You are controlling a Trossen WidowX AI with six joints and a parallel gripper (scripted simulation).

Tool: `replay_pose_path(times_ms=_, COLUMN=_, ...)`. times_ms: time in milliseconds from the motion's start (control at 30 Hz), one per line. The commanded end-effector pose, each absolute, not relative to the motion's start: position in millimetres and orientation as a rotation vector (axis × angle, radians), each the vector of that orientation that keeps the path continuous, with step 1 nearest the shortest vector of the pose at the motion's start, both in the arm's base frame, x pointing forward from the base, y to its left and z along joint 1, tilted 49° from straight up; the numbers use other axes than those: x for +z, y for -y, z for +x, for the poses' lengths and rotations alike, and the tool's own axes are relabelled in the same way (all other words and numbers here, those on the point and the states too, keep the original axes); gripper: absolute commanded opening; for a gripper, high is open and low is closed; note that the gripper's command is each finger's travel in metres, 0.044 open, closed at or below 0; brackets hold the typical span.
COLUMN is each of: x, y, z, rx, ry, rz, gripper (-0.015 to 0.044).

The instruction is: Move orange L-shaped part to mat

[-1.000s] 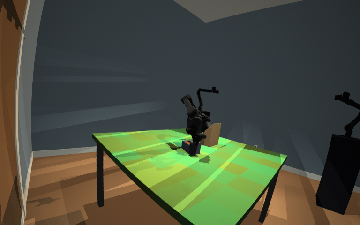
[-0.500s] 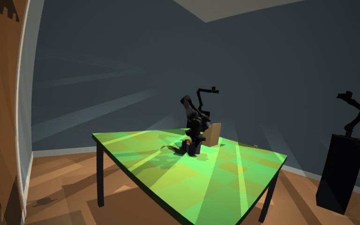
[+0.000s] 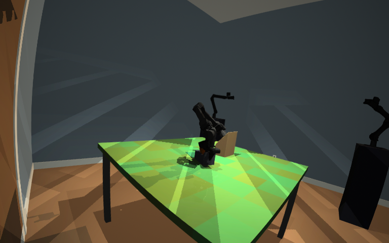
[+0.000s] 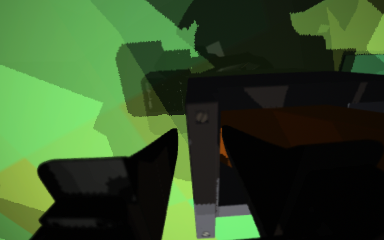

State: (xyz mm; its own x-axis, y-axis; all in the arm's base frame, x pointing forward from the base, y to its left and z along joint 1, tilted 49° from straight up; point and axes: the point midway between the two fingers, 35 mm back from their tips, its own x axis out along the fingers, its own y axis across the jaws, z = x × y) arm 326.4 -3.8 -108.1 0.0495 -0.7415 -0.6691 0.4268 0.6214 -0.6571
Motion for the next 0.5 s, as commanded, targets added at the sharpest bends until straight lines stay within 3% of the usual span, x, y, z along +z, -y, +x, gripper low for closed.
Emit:
replay_pose_path(times_ms=0, x=-108.6, y=6.8, z=324.3, rx=-0.916, ry=-1.231, rz=-0.326, gripper=0.0180)
replay_pose_path(times_ms=467, x=-108.5, y=4.1, z=326.0, rx=-0.912, ry=-1.228, rz=-0.317, gripper=0.0180)
